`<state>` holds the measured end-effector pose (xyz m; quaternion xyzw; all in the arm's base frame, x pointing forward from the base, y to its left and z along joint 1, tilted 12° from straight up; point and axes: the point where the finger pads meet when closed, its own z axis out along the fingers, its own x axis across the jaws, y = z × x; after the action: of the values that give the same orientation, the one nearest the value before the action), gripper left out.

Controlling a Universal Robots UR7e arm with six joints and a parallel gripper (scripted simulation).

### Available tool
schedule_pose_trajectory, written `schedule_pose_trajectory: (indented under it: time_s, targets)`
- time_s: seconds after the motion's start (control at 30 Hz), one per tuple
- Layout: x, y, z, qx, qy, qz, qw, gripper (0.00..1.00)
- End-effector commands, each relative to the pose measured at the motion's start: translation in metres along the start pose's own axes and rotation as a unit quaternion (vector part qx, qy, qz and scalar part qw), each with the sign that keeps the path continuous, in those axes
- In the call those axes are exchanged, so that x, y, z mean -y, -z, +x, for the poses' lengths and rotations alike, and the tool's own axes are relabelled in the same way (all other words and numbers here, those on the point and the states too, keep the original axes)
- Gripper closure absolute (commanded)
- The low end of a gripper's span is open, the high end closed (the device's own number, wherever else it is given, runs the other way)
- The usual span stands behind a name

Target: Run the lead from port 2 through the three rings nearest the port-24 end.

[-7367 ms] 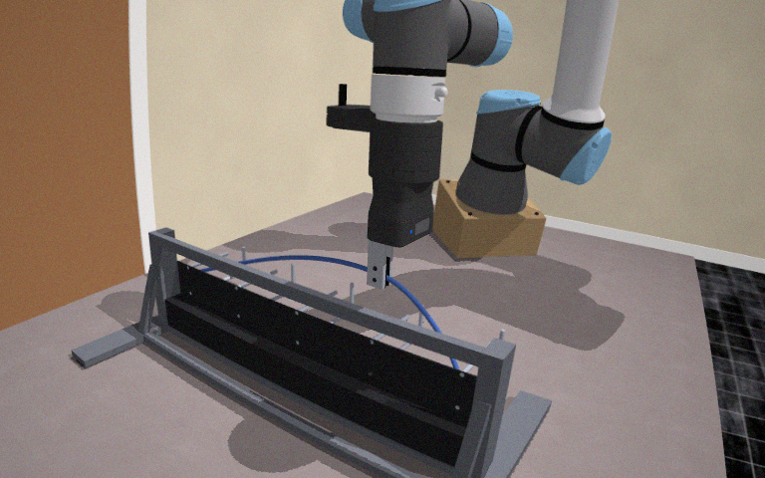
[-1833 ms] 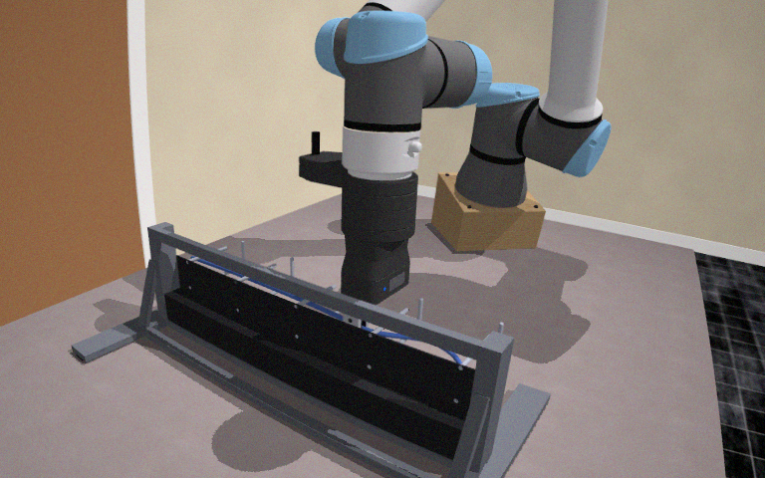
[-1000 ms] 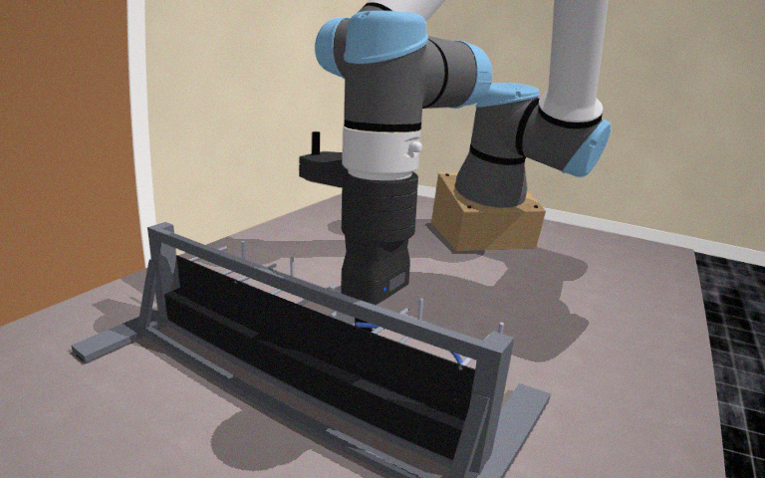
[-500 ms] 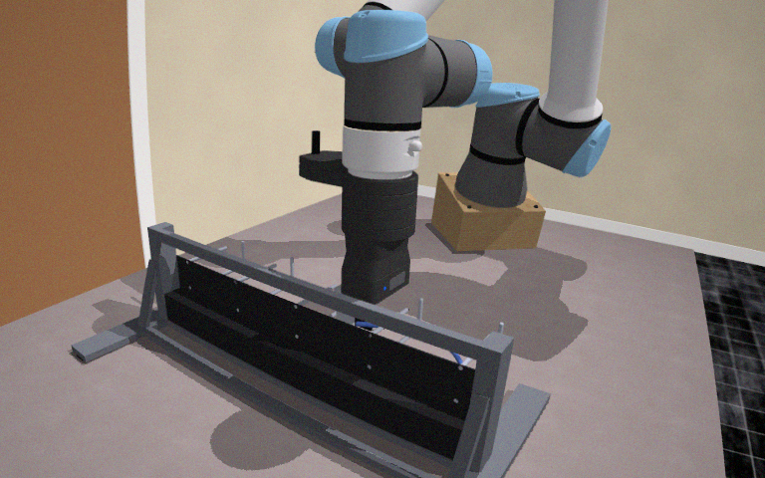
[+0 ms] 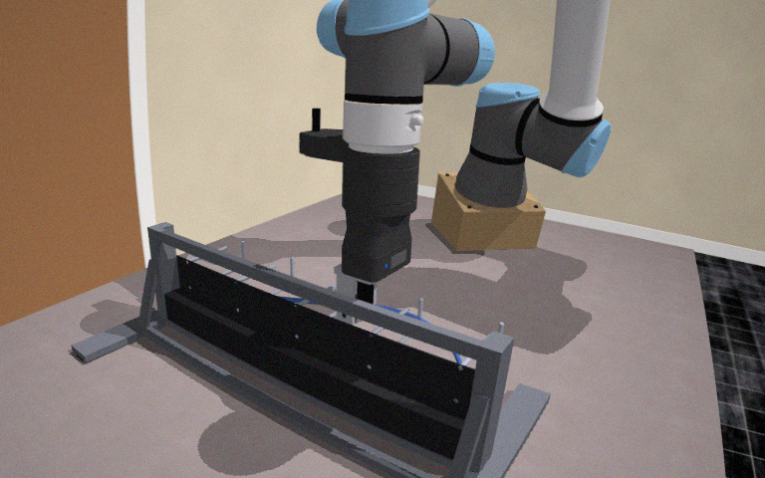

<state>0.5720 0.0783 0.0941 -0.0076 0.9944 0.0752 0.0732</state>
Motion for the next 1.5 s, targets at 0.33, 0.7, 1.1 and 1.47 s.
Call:
schedule_pose_trajectory:
  time_s: [0.33, 0.7, 1.1, 1.47]
  targets:
    - [0.000, 0.052, -0.001, 0.002, 0.000, 0.000, 1.000, 0.33]
    - [0.000, 0.065, -0.001, 0.002, 0.000, 0.000, 1.000, 0.33]
    - [0.000, 0.065, -0.001, 0.002, 0.000, 0.000, 1.000, 1.00]
    - [0.000, 0.065, -0.001, 0.002, 0.000, 0.000, 1.000, 1.00]
